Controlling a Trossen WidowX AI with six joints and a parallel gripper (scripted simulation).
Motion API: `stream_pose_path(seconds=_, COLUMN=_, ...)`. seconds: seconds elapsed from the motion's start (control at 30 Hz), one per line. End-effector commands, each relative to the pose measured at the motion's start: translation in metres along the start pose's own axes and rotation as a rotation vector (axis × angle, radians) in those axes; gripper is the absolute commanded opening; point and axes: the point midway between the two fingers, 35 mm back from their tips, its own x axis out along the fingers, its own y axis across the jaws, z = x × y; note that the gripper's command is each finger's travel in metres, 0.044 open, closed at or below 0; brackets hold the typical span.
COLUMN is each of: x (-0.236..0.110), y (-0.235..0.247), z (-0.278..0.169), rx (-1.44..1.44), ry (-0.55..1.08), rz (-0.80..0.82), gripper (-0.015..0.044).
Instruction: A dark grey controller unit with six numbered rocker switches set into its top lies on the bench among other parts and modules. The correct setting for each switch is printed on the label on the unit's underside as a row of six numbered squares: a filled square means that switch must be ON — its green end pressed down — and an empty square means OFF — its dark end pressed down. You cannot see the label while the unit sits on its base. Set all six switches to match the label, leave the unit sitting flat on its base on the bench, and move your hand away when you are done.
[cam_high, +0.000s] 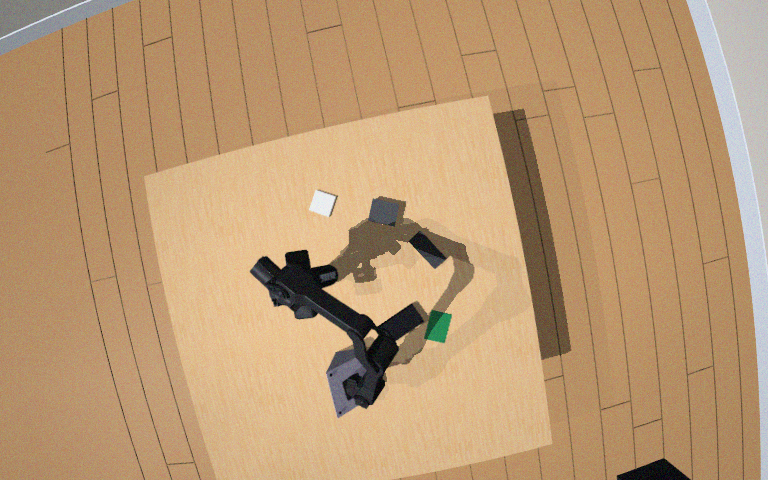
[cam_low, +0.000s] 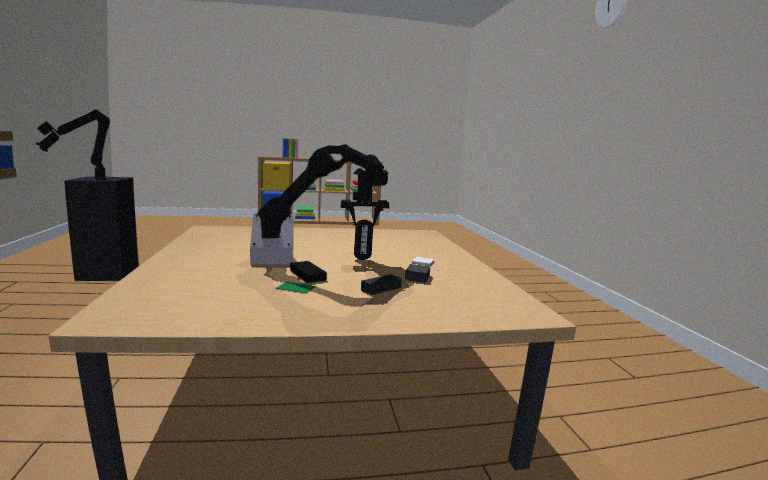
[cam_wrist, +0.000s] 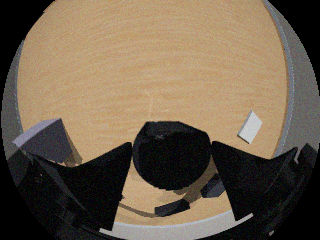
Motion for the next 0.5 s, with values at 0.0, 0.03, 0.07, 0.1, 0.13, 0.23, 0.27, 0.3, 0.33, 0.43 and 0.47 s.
stream_pose_path(seconds=0.0, x=0.0094, y=0.0027, z=0.0036, rx=-0.01, ry=-0.003, rz=0.023, gripper=0.0338)
stream_pose_path(seconds=0.03, x=0.0096, y=0.0027, z=0.0043, rx=-0.009, ry=-0.006, rz=0.023, gripper=0.0338)
stream_pose_path(seconds=0.07, x=0.0098, y=0.0027, z=0.005, rx=-0.009, ry=-0.008, rz=0.023, gripper=0.0338)
stream_pose_path(seconds=0.1, x=0.01, y=0.0027, z=0.0058, rx=-0.009, ry=-0.011, rz=0.023, gripper=0.0338)
stream_pose_path(seconds=0.13, x=0.0102, y=0.0027, z=0.0065, rx=-0.009, ry=-0.013, rz=0.023, gripper=0.0338)
stream_pose_path(seconds=0.23, x=0.0108, y=0.0027, z=0.0086, rx=-0.009, ry=-0.02, rz=0.023, gripper=0.0338)
stream_pose_path(seconds=0.27, x=0.011, y=0.0027, z=0.0093, rx=-0.009, ry=-0.023, rz=0.023, gripper=0.0338)
stream_pose_path(seconds=0.3, x=0.0112, y=0.0028, z=0.01, rx=-0.009, ry=-0.025, rz=0.023, gripper=0.0338)
stream_pose_path(seconds=0.33, x=0.0114, y=0.0028, z=0.0107, rx=-0.009, ry=-0.027, rz=0.023, gripper=0.0338)
stream_pose_path(seconds=0.43, x=0.0121, y=0.0028, z=0.0128, rx=-0.009, ry=-0.034, rz=0.023, gripper=0.0338)
stream_pose_path(seconds=0.47, x=0.0123, y=0.0028, z=0.0136, rx=-0.009, ry=-0.036, rz=0.023, gripper=0.0338)
